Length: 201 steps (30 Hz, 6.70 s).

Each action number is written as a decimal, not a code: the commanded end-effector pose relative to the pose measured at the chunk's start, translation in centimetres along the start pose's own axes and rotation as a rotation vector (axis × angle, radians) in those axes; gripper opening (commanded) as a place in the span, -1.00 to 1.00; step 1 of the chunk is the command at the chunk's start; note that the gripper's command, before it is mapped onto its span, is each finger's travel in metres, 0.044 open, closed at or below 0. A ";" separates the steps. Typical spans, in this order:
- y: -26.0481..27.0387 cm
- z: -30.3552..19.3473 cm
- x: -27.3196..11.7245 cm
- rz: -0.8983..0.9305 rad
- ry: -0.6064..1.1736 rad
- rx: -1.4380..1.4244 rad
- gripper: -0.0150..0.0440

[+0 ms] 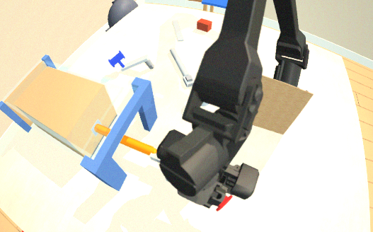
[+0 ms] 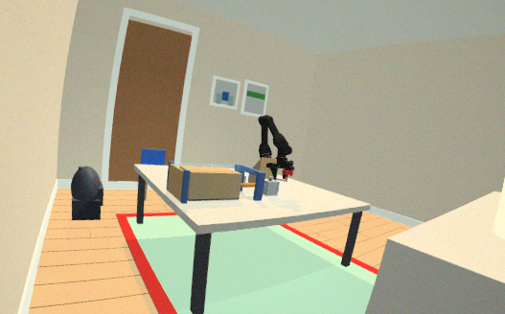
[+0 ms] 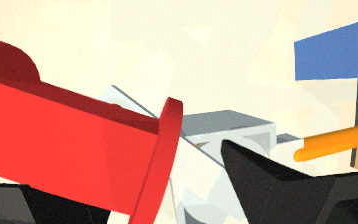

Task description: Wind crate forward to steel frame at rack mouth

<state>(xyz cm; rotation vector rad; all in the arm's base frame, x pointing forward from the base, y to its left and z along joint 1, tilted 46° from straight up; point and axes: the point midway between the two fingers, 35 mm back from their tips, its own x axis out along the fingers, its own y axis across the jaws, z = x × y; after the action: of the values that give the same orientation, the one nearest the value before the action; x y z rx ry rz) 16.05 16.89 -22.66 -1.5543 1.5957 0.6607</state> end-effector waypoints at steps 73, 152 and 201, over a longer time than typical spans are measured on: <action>-2.2 2.7 -0.4 0.037 0.019 0.554 -0.31; -2.6 4.6 -6.4 0.005 0.203 0.684 -0.49; -4.5 7.7 -10.8 0.005 0.201 0.690 -0.49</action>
<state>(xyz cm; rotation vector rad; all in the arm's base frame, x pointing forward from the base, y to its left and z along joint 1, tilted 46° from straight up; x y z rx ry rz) 21.10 28.15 -18.02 -1.1241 1.7203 -0.0599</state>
